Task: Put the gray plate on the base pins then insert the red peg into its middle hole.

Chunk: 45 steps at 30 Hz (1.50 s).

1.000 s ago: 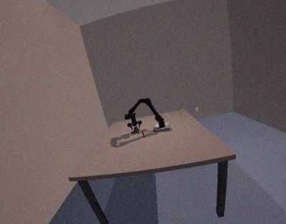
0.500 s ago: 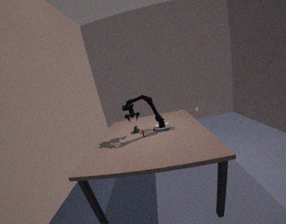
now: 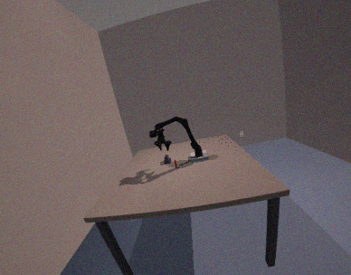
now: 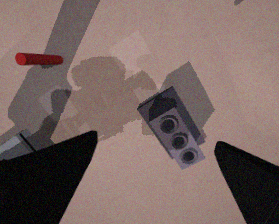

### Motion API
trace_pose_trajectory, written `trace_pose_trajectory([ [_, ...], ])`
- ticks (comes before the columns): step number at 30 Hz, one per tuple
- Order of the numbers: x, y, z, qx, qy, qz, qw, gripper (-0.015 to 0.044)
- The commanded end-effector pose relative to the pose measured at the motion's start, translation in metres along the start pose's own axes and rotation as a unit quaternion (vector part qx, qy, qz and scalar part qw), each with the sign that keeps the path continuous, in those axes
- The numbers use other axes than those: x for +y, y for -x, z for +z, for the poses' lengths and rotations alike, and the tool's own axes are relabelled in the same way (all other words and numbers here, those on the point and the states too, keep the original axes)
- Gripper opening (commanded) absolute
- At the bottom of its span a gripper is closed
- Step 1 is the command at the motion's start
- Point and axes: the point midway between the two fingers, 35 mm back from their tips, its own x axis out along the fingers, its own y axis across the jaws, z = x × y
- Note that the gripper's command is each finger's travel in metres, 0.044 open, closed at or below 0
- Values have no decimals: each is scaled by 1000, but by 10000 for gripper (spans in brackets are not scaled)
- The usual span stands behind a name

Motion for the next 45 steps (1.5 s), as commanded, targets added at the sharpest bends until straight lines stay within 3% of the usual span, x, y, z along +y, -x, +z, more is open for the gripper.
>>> trace_pose_trajectory([
  [1, 41, 1, 26, 0, -260, 0, 966, 440],
  [11, 92, 1, 46, 0, -545, 2, 838, 440],
  [29, 156, -1, 55, 3, -846, 4, 533, 440],
  [45, 159, -3, 53, 3, -848, 4, 530, 440],
])
